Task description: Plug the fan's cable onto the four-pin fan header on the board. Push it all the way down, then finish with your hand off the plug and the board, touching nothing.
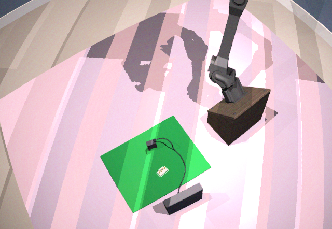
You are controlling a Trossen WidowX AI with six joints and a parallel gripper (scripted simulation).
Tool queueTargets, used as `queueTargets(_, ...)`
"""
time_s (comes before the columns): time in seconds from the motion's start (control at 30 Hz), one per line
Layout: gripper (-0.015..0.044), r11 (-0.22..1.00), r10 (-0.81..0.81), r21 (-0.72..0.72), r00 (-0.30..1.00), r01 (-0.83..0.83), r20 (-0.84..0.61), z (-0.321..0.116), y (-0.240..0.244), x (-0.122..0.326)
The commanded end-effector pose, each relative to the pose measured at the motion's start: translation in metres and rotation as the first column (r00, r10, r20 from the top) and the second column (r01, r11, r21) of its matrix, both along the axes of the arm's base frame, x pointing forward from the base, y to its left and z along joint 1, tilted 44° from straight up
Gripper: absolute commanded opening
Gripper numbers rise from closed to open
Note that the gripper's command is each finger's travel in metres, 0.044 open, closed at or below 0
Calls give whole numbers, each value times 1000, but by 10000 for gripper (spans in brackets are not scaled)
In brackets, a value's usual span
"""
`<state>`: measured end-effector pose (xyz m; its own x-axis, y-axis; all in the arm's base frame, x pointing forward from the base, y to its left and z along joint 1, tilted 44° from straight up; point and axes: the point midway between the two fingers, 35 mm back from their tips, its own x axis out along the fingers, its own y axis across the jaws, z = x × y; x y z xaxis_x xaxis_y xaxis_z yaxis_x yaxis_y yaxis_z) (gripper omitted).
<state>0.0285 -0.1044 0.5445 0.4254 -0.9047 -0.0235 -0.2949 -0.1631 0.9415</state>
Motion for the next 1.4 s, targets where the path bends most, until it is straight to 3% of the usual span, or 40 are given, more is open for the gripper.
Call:
queueTargets(0.0, 124, 1000, 0, 0, 1000, 0, 0, 0, 0, 0)
queueTargets(0.17, 255, 999, 40, 20, 996, -38, -76, -9, -10, 17)
queueTargets(0.4, 439, 971, 240, 119, 864, -209, -442, -63, -39, 103)
queueTargets(0.53, 440, 930, 359, 184, 688, -317, -630, -104, -40, 161)
queueTargets(0.7, 440, 894, 414, 236, 504, -381, -758, -139, -34, 199)
queueTargets(0.97, 440, 781, 407, 350, -4, -517, -913, -221, -1, 264)
queueTargets(1.17, 440, 693, 241, 474, -446, -543, -862, -298, 35, 291)
queueTargets(1.37, 440, 617, -57, 601, -790, -508, -610, -373, 74, 295)
